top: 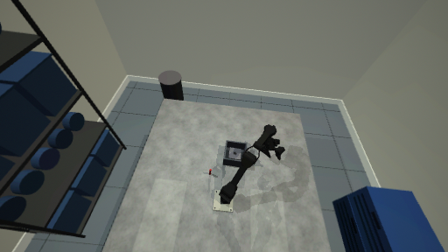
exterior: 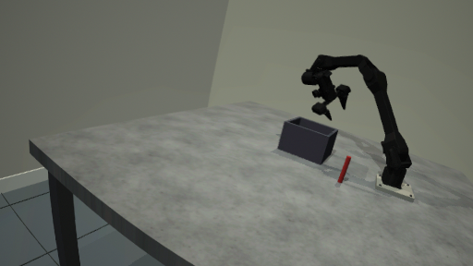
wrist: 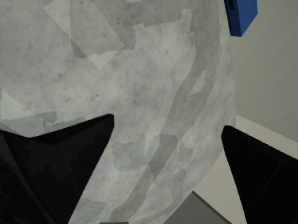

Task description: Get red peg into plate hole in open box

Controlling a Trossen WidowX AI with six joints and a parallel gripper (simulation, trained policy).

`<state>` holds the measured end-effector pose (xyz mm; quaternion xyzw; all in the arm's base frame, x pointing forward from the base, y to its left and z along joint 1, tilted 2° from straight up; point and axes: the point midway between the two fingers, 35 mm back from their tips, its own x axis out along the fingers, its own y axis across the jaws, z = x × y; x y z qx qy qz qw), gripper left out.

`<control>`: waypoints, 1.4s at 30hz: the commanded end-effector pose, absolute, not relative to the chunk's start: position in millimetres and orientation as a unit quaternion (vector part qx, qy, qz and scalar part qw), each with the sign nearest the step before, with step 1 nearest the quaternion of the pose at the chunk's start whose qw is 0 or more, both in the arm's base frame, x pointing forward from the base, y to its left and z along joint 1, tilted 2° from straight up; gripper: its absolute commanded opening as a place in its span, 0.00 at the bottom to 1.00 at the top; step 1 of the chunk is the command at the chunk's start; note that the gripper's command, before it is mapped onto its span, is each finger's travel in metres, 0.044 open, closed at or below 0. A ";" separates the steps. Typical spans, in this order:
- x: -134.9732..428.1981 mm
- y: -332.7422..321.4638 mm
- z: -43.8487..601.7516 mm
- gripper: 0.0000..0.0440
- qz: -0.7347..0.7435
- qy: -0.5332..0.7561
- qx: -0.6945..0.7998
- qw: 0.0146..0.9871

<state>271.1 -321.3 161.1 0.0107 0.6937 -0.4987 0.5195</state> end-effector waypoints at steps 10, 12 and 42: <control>315.9 -256.0 203.6 1.00 -0.465 0.621 0.044 0.629; 323.3 -231.5 214.7 1.00 -0.452 0.606 0.052 0.652; 221.8 45.2 198.0 1.00 -0.354 0.583 0.263 0.682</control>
